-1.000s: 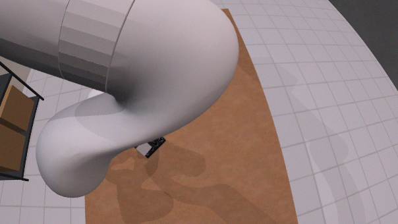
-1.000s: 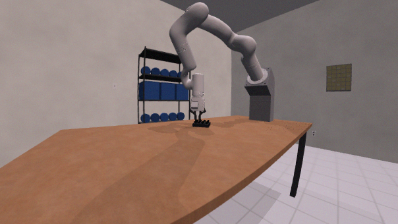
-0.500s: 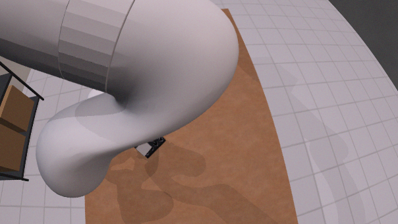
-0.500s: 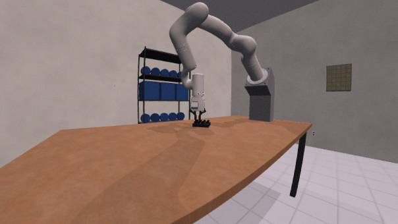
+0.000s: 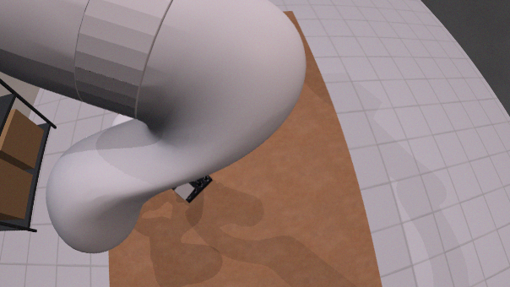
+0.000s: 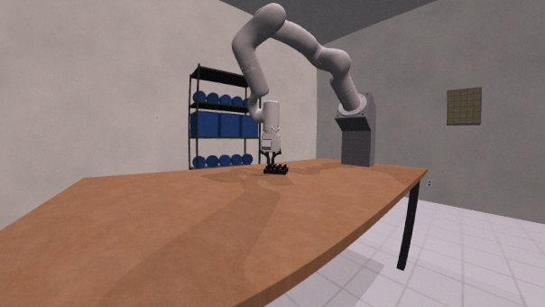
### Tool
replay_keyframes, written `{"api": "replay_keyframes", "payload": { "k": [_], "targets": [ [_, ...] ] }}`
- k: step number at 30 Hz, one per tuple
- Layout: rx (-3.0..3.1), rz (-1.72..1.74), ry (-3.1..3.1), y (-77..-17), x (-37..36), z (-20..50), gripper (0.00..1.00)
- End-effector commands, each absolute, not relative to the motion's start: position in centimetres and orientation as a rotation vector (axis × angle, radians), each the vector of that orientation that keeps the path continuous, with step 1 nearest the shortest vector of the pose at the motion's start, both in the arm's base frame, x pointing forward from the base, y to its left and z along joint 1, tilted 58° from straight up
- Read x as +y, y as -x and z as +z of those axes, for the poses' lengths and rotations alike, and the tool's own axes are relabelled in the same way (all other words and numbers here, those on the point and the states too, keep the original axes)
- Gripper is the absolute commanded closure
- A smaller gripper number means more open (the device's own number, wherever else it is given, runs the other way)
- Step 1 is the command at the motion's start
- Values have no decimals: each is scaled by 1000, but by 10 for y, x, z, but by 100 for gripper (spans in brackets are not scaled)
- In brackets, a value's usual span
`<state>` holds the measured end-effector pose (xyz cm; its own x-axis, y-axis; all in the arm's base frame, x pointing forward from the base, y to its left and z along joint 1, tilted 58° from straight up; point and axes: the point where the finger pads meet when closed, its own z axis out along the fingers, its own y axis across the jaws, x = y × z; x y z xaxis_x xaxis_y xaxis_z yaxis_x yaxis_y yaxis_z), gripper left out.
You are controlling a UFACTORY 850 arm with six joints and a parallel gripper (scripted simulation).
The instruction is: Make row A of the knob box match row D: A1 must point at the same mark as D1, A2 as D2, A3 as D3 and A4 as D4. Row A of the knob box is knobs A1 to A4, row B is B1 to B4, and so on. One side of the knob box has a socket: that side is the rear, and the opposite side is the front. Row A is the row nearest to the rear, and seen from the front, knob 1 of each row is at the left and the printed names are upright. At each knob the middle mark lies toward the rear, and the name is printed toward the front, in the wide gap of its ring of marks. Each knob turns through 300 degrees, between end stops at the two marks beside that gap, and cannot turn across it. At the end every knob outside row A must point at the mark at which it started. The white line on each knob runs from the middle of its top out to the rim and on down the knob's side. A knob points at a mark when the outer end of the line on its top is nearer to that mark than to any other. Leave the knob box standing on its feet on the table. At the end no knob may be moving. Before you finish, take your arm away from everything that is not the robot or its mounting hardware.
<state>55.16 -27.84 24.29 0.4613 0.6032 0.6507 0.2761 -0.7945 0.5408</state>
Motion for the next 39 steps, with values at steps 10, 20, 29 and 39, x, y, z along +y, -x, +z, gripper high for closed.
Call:
{"api": "replay_keyframes", "payload": {
  "k": [10,20,29,39],
  "targets": [
    [742,1262,-2355,-551,-279,243,92],
    [742,1262,-2355,-551,-279,243,92],
    [743,1262,-2355,-551,-279,243,92],
    [779,1248,-2333,-551,-279,243,92]
  ]
}}
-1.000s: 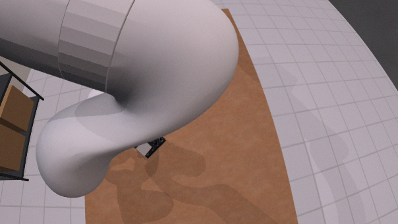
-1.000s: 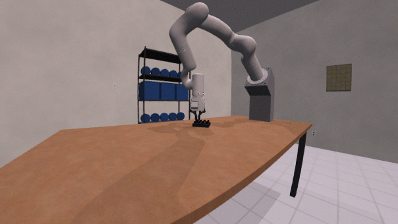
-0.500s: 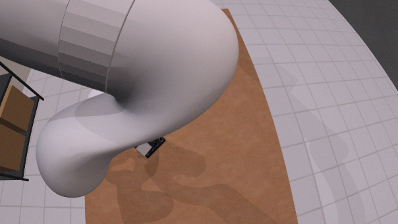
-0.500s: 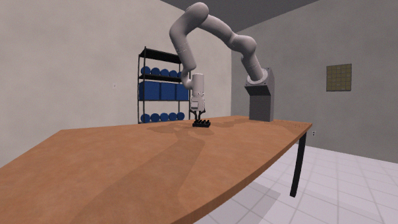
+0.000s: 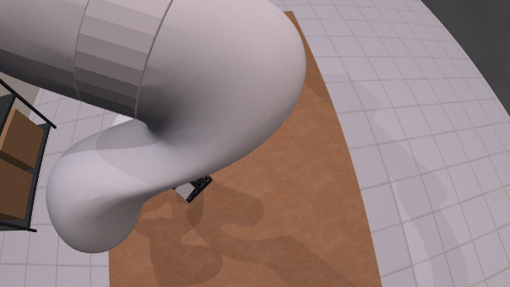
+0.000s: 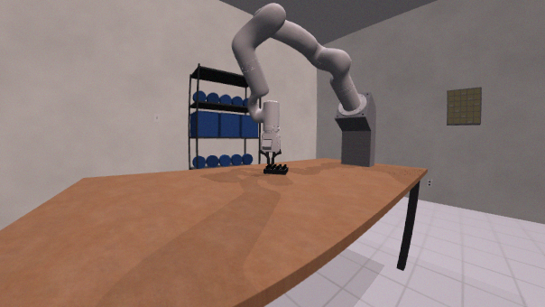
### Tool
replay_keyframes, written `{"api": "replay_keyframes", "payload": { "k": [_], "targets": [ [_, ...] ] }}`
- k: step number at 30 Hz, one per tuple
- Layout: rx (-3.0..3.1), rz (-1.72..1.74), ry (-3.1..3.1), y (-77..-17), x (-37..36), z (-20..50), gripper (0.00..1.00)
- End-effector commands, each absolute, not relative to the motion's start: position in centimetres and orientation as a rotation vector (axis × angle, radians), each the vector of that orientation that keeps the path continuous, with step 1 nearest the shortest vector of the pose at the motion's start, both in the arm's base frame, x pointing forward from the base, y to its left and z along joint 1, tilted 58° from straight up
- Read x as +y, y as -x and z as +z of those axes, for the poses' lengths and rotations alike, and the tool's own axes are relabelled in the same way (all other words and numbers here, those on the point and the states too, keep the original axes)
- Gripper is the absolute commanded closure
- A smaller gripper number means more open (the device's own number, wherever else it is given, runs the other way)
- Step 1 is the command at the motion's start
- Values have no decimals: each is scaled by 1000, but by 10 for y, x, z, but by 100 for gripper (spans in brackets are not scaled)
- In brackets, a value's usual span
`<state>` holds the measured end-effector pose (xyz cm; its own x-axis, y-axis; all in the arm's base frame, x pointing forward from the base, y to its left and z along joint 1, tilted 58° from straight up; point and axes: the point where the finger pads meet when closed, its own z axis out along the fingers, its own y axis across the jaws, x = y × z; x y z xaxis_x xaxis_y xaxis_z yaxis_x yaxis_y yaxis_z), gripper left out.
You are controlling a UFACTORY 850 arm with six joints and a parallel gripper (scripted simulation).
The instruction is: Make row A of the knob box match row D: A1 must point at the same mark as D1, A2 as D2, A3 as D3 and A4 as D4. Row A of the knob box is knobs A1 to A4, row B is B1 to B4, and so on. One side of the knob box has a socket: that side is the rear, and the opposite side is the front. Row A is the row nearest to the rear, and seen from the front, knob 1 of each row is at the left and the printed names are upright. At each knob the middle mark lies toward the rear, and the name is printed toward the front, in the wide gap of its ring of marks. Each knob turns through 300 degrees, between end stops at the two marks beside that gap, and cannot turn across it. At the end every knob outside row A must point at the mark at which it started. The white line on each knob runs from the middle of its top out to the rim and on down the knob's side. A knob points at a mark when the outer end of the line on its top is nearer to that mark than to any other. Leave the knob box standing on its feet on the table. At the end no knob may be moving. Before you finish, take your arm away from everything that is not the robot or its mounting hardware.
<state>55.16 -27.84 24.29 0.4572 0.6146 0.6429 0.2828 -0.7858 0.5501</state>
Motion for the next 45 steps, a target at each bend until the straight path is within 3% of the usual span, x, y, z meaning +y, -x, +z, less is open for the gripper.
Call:
{"api": "replay_keyframes", "payload": {
  "k": [1,45],
  "targets": [
    [786,1245,-2328,-551,-279,243,92],
    [1491,875,-1714,-551,-279,243,92]
  ]
}}
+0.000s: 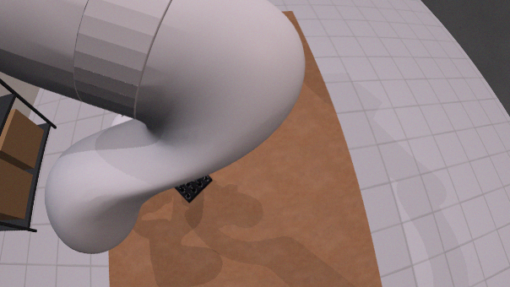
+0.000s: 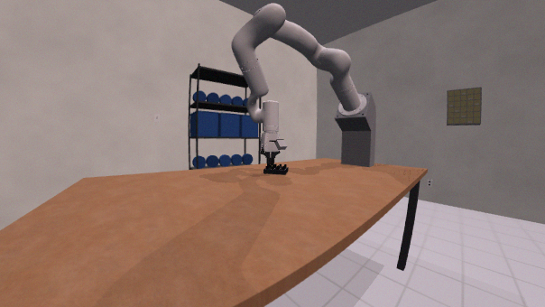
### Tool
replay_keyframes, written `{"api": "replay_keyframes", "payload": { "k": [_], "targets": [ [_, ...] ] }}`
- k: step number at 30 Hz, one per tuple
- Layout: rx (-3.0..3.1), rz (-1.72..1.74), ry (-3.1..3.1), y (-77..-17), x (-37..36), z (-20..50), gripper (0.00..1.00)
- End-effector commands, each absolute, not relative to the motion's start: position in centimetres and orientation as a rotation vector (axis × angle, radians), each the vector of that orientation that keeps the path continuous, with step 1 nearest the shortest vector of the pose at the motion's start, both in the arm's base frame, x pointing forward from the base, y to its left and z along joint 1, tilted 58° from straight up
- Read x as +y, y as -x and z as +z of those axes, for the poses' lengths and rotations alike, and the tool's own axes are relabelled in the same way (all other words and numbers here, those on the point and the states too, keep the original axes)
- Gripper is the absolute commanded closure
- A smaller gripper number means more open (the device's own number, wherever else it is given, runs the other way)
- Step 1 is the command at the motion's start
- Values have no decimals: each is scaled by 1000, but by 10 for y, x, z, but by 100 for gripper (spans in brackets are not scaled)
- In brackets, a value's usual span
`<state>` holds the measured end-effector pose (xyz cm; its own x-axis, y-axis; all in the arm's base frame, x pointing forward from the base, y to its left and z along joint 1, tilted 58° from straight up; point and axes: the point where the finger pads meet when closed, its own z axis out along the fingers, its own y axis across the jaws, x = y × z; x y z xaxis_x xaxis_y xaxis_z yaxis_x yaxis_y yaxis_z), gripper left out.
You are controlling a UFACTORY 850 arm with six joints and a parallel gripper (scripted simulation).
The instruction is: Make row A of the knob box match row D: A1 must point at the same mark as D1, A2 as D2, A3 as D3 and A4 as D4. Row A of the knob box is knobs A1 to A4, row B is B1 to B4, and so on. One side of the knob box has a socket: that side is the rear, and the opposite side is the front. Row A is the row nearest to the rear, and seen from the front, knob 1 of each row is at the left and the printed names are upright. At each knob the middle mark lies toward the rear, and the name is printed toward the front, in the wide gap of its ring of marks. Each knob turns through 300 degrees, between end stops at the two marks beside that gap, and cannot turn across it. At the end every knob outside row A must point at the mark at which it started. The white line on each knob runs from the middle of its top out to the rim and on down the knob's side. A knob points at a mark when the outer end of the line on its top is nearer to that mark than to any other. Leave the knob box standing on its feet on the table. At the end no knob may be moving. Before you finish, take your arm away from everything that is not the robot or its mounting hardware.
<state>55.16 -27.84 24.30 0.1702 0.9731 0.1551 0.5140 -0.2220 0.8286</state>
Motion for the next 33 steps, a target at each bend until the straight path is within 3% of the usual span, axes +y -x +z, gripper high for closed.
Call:
{"api": "replay_keyframes", "payload": {
  "k": [1,33],
  "targets": [
    [1510,861,-1690,-551,-279,243,92],
    [1827,581,-1208,-551,-279,243,92]
  ]
}}
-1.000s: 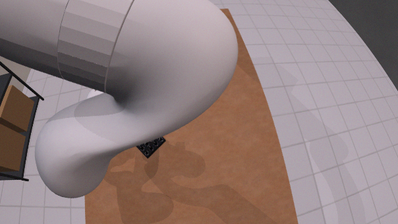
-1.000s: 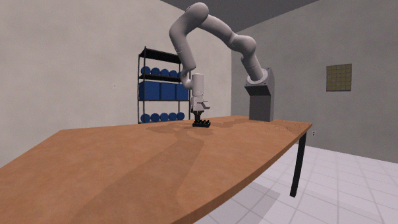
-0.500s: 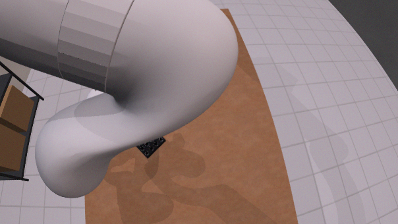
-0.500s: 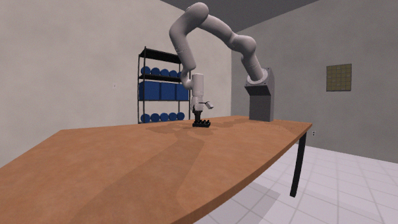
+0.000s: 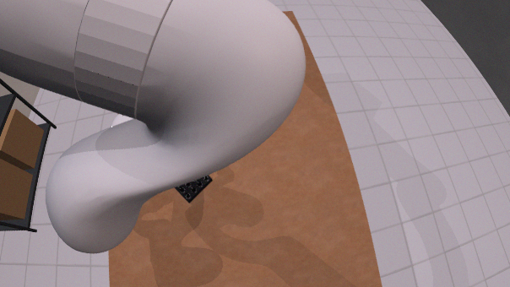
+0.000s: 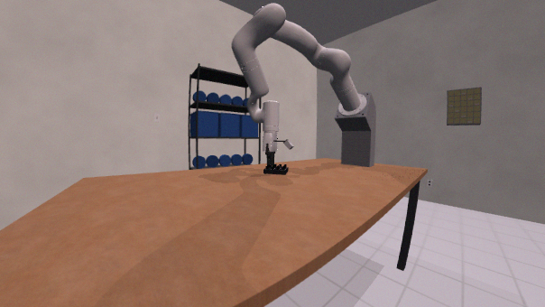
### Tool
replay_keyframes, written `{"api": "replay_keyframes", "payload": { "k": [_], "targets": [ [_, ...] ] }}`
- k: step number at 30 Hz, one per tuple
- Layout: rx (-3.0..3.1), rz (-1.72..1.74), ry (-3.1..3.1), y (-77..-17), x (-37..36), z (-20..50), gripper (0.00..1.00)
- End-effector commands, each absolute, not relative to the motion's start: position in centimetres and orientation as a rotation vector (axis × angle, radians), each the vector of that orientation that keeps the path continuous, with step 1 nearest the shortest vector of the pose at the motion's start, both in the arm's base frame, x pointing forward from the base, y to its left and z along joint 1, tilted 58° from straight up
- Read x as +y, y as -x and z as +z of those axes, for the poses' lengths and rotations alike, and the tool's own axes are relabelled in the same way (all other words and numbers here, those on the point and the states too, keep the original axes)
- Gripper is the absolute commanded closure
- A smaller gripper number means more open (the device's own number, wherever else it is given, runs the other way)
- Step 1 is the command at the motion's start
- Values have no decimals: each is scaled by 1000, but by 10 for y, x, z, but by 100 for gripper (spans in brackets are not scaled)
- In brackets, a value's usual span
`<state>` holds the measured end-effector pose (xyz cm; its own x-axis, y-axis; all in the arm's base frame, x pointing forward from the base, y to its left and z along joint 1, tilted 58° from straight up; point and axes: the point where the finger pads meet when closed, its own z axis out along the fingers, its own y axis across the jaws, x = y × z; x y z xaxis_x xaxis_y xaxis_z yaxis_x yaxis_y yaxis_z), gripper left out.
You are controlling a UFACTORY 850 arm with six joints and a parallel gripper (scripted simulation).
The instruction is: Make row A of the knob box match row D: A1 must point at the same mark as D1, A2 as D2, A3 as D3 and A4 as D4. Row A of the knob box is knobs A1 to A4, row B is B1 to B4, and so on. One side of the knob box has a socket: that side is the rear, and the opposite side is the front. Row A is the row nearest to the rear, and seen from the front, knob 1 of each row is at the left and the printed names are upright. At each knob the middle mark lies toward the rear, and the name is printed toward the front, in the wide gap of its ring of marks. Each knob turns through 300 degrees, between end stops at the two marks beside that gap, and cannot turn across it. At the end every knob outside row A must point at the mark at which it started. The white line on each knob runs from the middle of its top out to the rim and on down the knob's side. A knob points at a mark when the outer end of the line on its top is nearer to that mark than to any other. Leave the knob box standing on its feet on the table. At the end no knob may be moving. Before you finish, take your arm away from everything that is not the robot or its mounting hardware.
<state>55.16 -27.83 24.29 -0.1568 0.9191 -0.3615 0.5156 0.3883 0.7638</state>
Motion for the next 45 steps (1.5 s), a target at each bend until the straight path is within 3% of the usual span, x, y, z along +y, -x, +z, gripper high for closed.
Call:
{"api": "replay_keyframes", "payload": {
  "k": [1,29,30,45],
  "targets": [
    [1830,577,-1201,-551,-279,243,92],
    [1847,558,-1168,-551,-279,243,92],
    [1847,558,-1168,-551,-279,243,81],
    [1847,558,-1168,-551,-279,243,81]
  ]
}}
